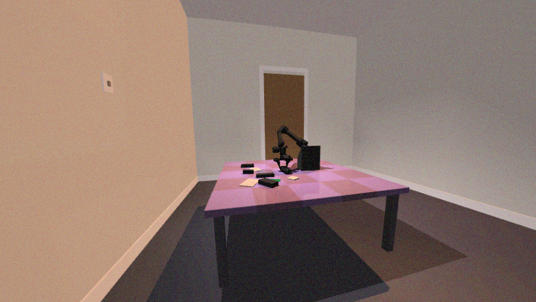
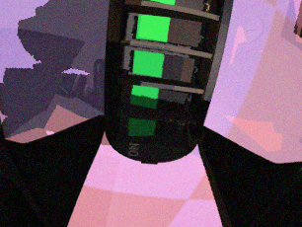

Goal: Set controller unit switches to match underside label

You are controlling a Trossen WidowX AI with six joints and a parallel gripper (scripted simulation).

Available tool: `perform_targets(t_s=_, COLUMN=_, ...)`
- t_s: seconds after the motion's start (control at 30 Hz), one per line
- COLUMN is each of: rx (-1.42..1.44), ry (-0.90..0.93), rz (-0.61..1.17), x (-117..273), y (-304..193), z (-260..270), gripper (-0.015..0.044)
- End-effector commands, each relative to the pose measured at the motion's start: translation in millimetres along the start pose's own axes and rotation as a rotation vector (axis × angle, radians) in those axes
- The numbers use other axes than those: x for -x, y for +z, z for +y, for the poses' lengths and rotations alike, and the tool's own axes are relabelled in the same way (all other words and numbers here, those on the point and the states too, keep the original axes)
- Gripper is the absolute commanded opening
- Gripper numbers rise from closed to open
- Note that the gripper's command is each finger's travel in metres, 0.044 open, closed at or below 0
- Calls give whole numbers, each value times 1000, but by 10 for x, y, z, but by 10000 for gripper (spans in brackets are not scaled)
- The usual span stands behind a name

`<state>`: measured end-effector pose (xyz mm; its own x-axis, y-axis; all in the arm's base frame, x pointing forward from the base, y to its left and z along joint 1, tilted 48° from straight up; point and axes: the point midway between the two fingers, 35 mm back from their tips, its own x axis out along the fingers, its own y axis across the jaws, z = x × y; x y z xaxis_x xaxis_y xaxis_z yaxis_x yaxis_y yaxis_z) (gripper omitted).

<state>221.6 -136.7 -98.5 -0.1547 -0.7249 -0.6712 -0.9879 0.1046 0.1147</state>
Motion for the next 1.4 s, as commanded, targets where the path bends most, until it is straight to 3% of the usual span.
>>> perform_targets(t_s=0.0, rx=0, ry=-2, rz=2, x=-1, y=-3, z=-42, gripper=97)
perform_targets(t_s=0.13, rx=0, ry=-2, rz=2, x=0, y=-1, z=-78, gripper=0)
perform_targets(t_s=1.37, rx=-1, ry=-3, rz=2, x=18, y=23, z=-377, gripper=0)
